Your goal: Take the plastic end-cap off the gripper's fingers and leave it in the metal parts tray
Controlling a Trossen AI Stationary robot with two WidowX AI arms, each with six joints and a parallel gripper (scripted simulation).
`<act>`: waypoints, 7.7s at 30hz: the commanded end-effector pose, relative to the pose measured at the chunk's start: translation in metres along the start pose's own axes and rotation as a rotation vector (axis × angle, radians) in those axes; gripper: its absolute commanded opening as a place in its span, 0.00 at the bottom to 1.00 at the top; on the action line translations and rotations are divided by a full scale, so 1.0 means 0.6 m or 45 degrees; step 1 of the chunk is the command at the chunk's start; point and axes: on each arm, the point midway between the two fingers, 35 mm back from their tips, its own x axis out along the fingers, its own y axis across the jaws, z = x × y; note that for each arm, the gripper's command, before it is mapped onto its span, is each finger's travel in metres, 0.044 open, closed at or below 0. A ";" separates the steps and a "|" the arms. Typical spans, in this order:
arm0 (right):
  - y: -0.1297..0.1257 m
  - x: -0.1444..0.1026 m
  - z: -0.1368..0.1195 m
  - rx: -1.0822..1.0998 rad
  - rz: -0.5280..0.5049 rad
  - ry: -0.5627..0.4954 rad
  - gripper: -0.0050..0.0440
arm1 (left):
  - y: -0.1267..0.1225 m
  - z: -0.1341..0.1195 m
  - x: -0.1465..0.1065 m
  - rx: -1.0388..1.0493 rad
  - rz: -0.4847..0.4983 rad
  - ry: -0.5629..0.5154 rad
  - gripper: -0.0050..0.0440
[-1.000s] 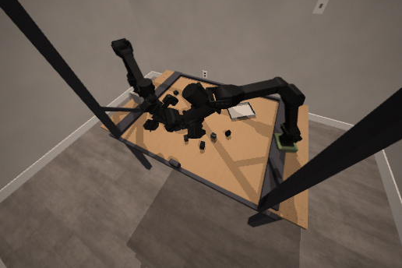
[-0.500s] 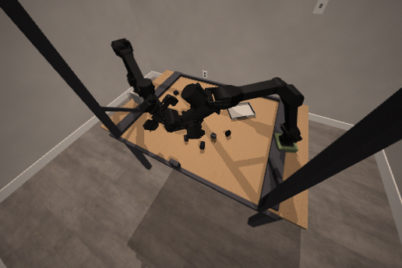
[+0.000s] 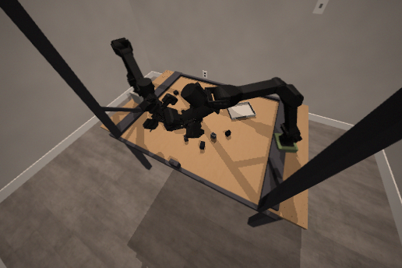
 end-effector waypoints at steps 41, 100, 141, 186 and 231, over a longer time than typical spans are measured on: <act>-0.027 -0.023 -0.002 0.001 -0.054 0.005 0.10 | 0.014 0.029 -0.073 -0.006 0.016 -0.052 0.10; -0.027 -0.023 -0.002 0.001 -0.054 0.005 0.10 | 0.224 0.036 -0.280 -0.528 0.338 0.007 0.10; 0.112 -0.035 -0.106 0.137 0.206 0.149 0.10 | 0.298 0.038 -0.431 -0.875 0.575 -0.033 0.10; 0.501 -0.183 -0.245 0.557 0.915 0.430 0.10 | 0.298 0.038 -0.431 -0.875 0.575 -0.033 0.10; 0.735 -0.359 -0.203 0.910 1.422 0.521 0.10 | 0.298 0.038 -0.431 -0.875 0.575 -0.033 0.10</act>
